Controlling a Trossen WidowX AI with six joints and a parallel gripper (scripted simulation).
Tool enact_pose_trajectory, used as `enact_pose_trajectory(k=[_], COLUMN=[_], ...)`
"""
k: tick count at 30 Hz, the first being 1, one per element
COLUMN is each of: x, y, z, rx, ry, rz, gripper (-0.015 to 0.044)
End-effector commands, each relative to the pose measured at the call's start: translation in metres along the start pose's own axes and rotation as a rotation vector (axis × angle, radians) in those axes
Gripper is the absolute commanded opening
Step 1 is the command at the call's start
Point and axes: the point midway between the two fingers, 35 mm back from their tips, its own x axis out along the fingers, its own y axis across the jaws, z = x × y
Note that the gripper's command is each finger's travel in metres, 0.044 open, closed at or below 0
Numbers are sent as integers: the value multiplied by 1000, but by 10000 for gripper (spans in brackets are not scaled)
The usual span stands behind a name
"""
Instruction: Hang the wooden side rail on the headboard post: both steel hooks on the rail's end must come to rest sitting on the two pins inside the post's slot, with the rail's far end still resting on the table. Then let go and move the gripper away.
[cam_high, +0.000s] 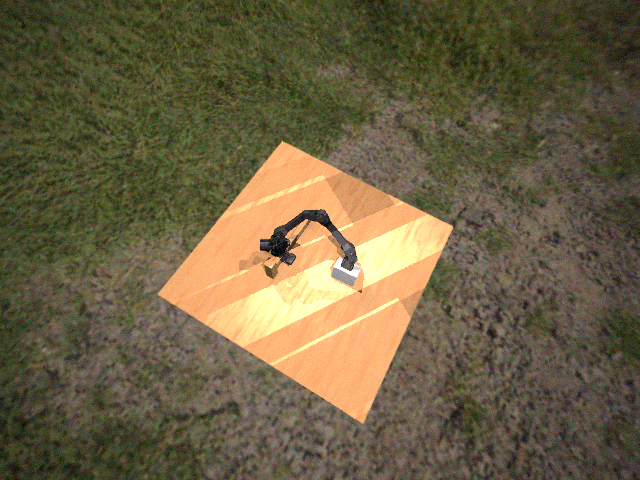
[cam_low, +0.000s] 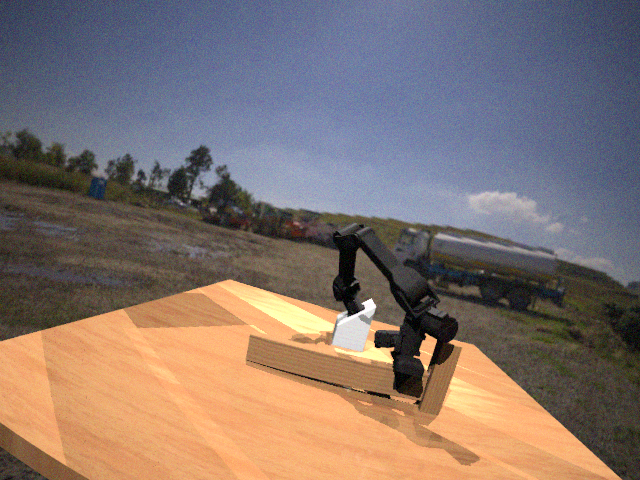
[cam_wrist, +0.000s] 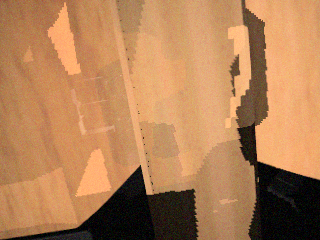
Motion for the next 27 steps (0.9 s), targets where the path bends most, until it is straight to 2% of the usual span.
enact_pose_trajectory(k=[1, 27], x=[-2, 2], y=[0, 0], z=[-4, -4], rx=[-7, -7], ry=[11, 11], rz=[6, 6], gripper=[0, 0])
